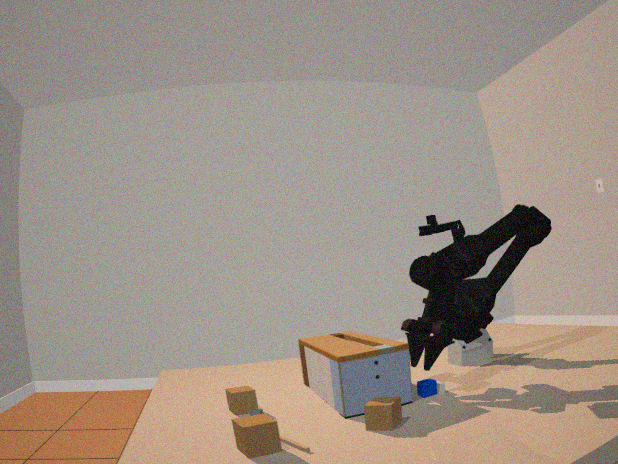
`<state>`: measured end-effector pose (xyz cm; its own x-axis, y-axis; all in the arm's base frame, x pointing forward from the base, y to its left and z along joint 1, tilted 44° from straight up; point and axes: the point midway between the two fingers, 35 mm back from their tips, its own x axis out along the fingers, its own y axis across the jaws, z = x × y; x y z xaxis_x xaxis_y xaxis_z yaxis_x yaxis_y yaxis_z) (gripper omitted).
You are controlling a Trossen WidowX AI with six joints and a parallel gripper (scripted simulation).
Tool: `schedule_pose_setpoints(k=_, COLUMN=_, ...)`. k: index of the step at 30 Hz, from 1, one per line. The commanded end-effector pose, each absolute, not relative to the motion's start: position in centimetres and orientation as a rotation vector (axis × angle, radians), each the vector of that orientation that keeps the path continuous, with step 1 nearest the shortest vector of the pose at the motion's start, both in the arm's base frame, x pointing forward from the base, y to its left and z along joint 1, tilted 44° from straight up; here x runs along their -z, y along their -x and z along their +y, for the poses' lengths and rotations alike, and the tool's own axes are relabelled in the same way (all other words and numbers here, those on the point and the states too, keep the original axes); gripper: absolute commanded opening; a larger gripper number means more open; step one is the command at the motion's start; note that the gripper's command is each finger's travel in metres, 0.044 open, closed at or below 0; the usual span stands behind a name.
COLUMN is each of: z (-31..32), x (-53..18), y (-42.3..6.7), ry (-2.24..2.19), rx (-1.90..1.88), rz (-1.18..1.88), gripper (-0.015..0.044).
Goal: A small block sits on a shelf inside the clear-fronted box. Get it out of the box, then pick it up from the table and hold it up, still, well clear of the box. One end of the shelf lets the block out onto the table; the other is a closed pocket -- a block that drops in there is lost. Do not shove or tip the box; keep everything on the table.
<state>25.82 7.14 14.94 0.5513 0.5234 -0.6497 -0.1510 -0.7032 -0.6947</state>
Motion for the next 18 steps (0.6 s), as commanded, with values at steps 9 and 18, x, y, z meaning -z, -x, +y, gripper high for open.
schedule_pose_setpoints(k=9, z=8.3, x=-13.4, y=-26.2, ry=2.055, rx=-1.181, rz=-0.292, gripper=0.0285)
schedule_pose_setpoints(k=18, z=9.2, x=-12.3, y=-26.4, ry=2.055, rx=-1.181, rz=-0.292, gripper=0.0285)
